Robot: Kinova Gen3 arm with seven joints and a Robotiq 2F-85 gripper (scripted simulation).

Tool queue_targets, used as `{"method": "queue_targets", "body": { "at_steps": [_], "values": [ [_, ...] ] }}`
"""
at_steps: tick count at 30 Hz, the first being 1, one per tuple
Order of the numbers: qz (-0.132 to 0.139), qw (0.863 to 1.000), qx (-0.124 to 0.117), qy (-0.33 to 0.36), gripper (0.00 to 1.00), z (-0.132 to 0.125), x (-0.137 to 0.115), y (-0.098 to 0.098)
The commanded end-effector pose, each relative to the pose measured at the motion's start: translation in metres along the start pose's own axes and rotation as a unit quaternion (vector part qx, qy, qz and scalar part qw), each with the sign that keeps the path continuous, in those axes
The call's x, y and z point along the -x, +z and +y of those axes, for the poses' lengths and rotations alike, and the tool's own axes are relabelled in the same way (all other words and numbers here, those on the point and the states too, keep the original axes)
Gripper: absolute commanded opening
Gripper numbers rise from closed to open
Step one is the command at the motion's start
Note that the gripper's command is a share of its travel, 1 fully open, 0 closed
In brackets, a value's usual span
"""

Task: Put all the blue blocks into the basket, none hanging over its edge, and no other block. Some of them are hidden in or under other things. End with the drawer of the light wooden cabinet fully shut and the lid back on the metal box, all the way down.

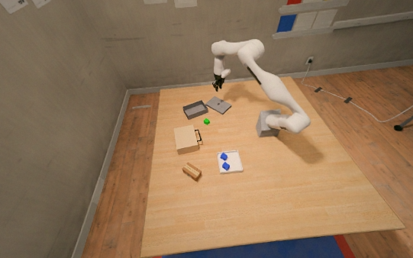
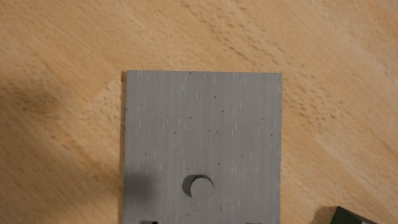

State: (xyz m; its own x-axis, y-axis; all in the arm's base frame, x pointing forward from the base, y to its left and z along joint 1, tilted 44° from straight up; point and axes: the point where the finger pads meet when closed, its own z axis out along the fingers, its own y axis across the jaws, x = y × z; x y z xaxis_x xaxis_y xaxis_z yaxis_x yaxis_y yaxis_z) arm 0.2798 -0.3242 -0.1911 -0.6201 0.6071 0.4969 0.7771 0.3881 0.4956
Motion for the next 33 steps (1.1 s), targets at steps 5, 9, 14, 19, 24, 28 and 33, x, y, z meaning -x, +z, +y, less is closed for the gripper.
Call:
{"method": "queue_targets", "body": {
  "at_steps": [5,9,14,19,24,28,33],
  "values": [
    [-0.001,1.0,0.0,0.0,0.48,-0.0001,0.0005,-0.0014],
    [-0.001,1.0,0.0,0.0,0.48,-0.0001,0.0005,-0.0014],
    [-0.001,1.0,0.0,0.0,0.48,-0.0001,0.0005,-0.0014],
    [-0.001,1.0,0.0,0.0,0.48,-0.0001,0.0005,-0.0014],
    [-0.001,1.0,0.0,0.0,0.48,-0.0001,0.0005,-0.0008],
    [-0.001,1.0,0.0,0.0,0.48,-0.0001,0.0005,0.0001],
    [-0.001,1.0,0.0,0.0,0.48,-0.0001,0.0006,0.005]
  ]
}}
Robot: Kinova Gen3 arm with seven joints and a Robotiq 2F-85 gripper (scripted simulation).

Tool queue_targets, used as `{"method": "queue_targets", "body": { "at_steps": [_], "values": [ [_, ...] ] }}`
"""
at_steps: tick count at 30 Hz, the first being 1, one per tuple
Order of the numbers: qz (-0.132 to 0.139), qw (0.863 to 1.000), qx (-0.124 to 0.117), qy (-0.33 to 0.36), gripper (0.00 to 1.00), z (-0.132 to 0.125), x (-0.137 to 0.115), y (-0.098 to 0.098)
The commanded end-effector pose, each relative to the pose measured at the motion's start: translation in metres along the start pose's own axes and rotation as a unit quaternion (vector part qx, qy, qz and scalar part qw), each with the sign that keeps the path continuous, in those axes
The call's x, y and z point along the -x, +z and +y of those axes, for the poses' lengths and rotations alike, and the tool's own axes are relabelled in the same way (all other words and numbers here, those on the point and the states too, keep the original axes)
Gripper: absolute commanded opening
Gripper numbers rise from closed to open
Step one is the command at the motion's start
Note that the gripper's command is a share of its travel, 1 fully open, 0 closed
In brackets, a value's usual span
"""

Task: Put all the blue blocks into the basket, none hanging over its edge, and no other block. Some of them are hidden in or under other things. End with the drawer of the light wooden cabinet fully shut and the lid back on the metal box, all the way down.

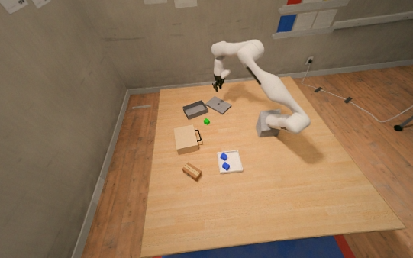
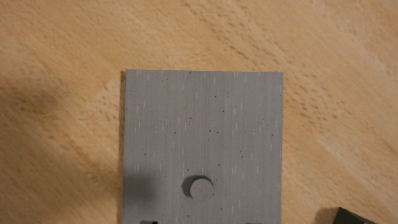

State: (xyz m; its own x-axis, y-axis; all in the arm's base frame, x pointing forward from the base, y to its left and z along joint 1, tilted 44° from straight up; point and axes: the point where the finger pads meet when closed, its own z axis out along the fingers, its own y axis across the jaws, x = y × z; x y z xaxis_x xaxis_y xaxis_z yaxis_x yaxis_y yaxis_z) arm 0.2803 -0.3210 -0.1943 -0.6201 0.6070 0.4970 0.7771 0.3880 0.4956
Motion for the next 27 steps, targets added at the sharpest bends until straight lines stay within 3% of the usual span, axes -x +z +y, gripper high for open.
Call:
{"method": "queue_targets", "body": {
  "at_steps": [1,10,25,27],
  "values": [
    [-0.001,1.0,0.0,0.0,0.48,0.0,0.001,0.002],
    [-0.001,1.0,0.0,0.0,0.48,0.0,0.001,0.017],
    [-0.001,1.0,0.0,0.0,0.48,0.0,0.001,0.07],
    [-0.001,1.0,0.0,0.0,0.48,0.0,0.001,0.07]
  ]
}}
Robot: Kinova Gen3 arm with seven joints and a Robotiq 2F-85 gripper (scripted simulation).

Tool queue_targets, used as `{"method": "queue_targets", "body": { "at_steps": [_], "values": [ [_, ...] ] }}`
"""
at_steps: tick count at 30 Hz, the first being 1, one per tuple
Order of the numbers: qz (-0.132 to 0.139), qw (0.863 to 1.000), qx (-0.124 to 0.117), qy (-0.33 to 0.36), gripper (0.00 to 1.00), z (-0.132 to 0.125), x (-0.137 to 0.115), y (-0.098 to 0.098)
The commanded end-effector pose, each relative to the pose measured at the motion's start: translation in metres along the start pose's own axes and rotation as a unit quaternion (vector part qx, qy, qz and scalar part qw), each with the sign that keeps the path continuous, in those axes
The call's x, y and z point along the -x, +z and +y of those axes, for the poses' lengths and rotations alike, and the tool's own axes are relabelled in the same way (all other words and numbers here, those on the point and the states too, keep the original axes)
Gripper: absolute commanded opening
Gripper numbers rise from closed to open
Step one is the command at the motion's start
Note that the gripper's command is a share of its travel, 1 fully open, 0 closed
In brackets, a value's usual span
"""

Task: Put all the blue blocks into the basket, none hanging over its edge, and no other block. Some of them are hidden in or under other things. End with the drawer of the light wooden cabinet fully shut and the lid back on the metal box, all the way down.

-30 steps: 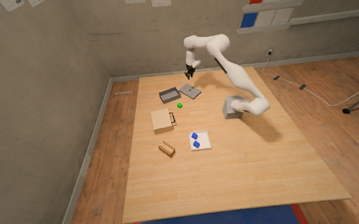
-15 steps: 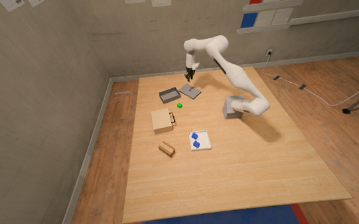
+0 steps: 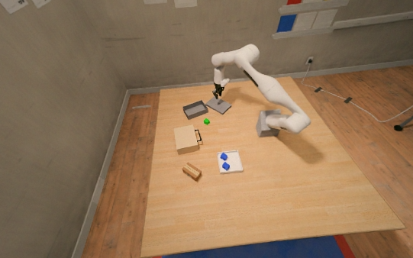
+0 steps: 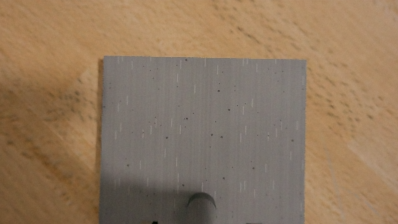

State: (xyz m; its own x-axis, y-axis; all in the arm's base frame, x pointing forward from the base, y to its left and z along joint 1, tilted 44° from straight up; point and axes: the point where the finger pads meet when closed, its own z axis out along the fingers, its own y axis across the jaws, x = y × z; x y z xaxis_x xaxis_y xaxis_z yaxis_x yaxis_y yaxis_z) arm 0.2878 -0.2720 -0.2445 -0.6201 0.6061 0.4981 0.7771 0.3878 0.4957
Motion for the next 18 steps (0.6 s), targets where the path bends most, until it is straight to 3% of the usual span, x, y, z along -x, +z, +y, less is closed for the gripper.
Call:
{"method": "queue_targets", "body": {
  "at_steps": [1,11,18],
  "values": [
    [-0.002,1.0,0.0,0.0,0.48,0.0,0.001,0.003],
    [-0.002,1.0,0.0,0.0,0.48,0.0,0.001,0.033],
    [-0.002,1.0,0.0,0.0,0.48,0.0,0.002,0.041]
  ]
}}
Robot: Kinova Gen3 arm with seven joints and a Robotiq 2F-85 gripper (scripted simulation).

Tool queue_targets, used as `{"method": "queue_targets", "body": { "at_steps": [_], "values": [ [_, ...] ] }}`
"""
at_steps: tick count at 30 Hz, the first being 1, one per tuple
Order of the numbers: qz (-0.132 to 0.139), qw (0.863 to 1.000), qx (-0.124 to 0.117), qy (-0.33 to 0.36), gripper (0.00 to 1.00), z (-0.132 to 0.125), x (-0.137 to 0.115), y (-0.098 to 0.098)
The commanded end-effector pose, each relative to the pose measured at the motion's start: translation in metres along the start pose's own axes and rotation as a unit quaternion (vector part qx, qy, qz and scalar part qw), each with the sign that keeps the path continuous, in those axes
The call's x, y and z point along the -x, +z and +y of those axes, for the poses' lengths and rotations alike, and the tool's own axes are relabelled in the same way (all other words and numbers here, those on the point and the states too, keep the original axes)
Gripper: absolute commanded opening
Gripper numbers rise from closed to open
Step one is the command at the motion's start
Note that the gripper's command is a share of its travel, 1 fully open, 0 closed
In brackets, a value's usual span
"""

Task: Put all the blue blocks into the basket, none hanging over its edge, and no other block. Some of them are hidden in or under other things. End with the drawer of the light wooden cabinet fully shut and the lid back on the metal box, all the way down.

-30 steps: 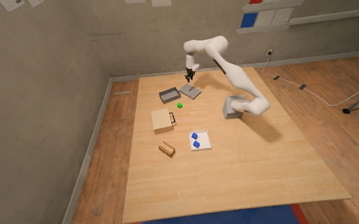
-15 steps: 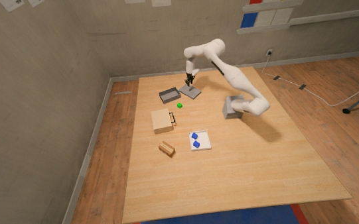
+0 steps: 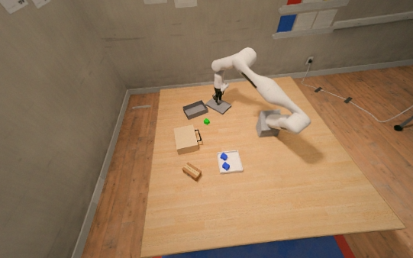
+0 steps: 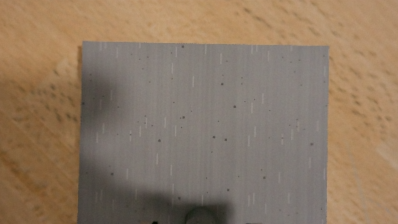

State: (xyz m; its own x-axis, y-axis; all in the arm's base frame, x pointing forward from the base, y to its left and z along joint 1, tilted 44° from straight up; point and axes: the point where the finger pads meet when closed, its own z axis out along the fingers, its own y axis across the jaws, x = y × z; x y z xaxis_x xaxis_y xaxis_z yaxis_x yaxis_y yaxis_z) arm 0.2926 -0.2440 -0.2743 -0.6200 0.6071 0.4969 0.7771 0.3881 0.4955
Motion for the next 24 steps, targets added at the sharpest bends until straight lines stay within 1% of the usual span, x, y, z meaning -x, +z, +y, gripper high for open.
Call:
{"method": "queue_targets", "body": {
  "at_steps": [1,24],
  "values": [
    [-0.001,1.0,0.0,0.0,0.48,0.0,0.0007,0.001],
    [-0.001,1.0,0.0,0.0,0.48,-0.0001,0.0014,0.0037]
  ]
}}
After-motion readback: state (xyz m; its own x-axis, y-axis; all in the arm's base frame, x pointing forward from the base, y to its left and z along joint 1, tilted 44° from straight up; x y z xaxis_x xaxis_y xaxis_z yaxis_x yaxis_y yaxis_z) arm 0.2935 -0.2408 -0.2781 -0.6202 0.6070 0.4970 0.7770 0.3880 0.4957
